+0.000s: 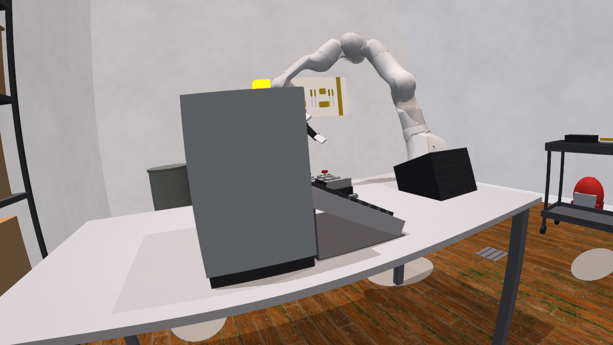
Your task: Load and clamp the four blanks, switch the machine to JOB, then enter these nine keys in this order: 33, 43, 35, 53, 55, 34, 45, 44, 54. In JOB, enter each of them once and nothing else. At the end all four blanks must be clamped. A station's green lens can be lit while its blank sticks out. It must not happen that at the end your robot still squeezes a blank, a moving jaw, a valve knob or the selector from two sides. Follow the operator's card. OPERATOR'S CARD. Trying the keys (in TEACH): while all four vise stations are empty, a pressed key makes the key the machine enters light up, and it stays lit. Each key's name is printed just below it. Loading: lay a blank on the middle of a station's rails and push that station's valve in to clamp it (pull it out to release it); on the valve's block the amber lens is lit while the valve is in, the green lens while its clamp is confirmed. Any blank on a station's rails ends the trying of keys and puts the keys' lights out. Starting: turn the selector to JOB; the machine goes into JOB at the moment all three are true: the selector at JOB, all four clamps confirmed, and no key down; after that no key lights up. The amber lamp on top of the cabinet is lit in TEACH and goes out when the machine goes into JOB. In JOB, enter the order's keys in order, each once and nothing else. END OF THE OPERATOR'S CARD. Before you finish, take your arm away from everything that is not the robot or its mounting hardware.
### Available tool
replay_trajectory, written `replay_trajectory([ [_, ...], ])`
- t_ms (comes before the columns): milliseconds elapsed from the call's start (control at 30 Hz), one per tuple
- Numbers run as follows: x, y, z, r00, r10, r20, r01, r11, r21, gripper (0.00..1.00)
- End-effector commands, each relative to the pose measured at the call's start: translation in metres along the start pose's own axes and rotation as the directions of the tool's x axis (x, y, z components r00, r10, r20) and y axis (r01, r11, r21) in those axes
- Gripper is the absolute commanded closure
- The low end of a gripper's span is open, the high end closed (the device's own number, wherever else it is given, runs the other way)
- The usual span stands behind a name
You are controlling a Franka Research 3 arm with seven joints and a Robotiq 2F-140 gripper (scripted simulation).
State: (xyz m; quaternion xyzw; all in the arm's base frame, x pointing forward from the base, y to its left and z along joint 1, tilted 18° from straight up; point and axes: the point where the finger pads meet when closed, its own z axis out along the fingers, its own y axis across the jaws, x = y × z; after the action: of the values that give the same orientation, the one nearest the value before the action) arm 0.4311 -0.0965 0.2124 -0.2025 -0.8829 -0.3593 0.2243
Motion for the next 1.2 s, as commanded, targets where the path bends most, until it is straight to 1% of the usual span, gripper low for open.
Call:
replay_trajectory([
  [0,0.004,0.004,0.007,1.0,0.005,-0.016,-0.005,1.0,0.01,0.0],
  [33,0.003,0.006,0.012,1.0,-0.021,-0.017,0.021,0.999,0.031,0.0],
  [67,0.003,0.009,0.02,0.998,-0.06,-0.019,0.061,0.996,0.063,0.0],
  [100,0.001,0.013,0.03,0.993,-0.114,-0.024,0.116,0.987,0.107,0.0],
  [133,0.0,0.018,0.044,0.983,-0.181,-0.033,0.184,0.969,0.163,0.0],
  [167,-0.002,0.024,0.06,0.966,-0.254,-0.048,0.258,0.94,0.222,0.0],
  [233,-0.006,0.039,0.1,0.945,-0.317,-0.076,0.325,0.902,0.283,0.0],
  [300,-0.008,0.052,0.136,0.915,-0.384,-0.124,0.402,0.848,0.346,0.0],
  [400,-0.008,0.074,0.193,0.85,-0.478,-0.224,0.526,0.736,0.427,0.0],
  [467,-0.008,0.074,0.193,0.85,-0.478,-0.224,0.526,0.736,0.427,0.0],
  [500,-0.015,0.092,0.24,0.774,-0.55,-0.314,0.63,0.614,0.476,0.0],
  [567,-0.015,0.103,0.27,0.718,-0.59,-0.369,0.688,0.52,0.507,0.0],
  [633,-0.018,0.115,0.302,0.648,-0.624,-0.436,0.746,0.408,0.526,0.0],
  [700,-0.023,0.127,0.335,0.569,-0.649,-0.505,0.797,0.284,0.533,0.0],
  [800,-0.036,0.144,0.38,0.44,-0.665,-0.603,0.849,0.088,0.522,0.0],
  [867,-0.038,0.148,0.392,0.353,-0.662,-0.661,0.862,-0.043,0.504,0.0],
  [967,-0.038,0.151,0.401,0.238,-0.633,-0.737,0.851,-0.23,0.472,0.0],
  [1033,-0.038,0.151,0.401,0.238,-0.633,-0.737,0.851,-0.23,0.472,0.0],
  [1067,-0.039,0.152,0.401,0.154,-0.599,-0.786,0.816,-0.371,0.442,0.0],
  [1100,-0.039,0.152,0.401,0.128,-0.584,-0.802,0.796,-0.422,0.434,0.0],
  [1133,-0.039,0.152,0.401,0.103,-0.566,-0.818,0.773,-0.473,0.424,1.0],
  [1167,-0.039,0.152,0.401,0.077,-0.546,-0.835,0.747,-0.523,0.411,1.0],
])
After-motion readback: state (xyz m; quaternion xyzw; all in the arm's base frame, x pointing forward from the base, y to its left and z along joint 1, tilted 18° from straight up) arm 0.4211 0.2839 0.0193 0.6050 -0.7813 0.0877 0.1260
